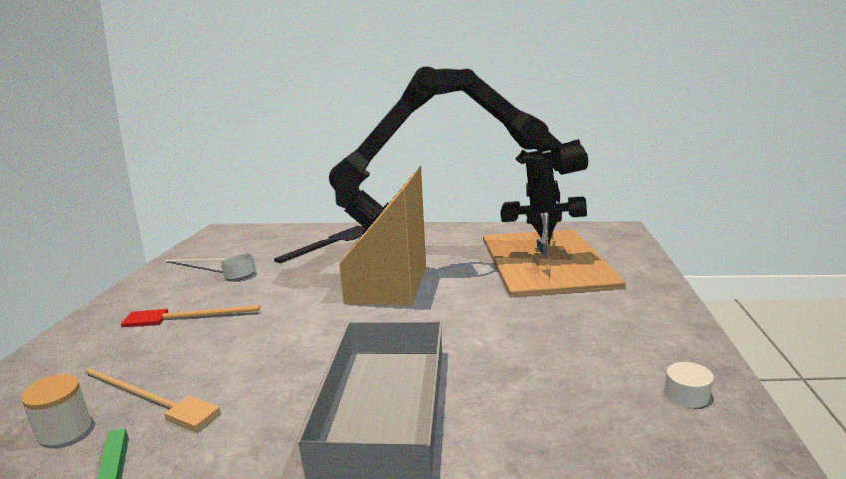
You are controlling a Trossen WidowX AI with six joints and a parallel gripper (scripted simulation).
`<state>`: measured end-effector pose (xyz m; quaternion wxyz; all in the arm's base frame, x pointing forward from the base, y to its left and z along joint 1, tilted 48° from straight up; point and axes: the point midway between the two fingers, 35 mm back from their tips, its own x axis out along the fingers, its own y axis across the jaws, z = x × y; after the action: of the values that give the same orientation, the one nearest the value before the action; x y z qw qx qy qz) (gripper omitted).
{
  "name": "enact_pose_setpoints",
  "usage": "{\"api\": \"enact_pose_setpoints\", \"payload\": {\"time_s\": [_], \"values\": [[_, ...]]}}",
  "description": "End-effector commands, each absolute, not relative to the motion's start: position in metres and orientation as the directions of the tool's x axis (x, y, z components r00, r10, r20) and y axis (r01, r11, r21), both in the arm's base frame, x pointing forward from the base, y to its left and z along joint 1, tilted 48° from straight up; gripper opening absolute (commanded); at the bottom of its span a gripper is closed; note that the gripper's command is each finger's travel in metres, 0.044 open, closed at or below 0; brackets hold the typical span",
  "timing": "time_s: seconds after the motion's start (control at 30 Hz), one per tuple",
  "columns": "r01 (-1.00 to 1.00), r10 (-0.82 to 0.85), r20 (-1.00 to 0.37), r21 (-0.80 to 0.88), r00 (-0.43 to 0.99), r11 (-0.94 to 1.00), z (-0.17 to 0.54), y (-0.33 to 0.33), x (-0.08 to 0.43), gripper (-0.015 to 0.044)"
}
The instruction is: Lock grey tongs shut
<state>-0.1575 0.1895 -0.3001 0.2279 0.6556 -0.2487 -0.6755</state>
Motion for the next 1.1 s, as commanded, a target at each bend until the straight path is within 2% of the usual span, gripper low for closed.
{"api": "enact_pose_setpoints", "payload": {"time_s": [0.0, 0.57, 0.8, 1.07], "values": [[-0.018, -0.634, -0.773, 0.635, -0.037, -0.773, -0.3, 0.19, -0.158, -0.0019], [-0.018, -0.634, -0.773, 0.635, -0.037, -0.773, -0.3, 0.19, -0.158, 0.0427], [-0.022, -0.637, -0.771, 0.637, -0.018, -0.771, -0.286, 0.204, -0.14, 0.044], [-0.022, -0.693, -0.719, 0.693, 0.06, -0.721, -0.207, 0.249, -0.039, 0.044]]}}
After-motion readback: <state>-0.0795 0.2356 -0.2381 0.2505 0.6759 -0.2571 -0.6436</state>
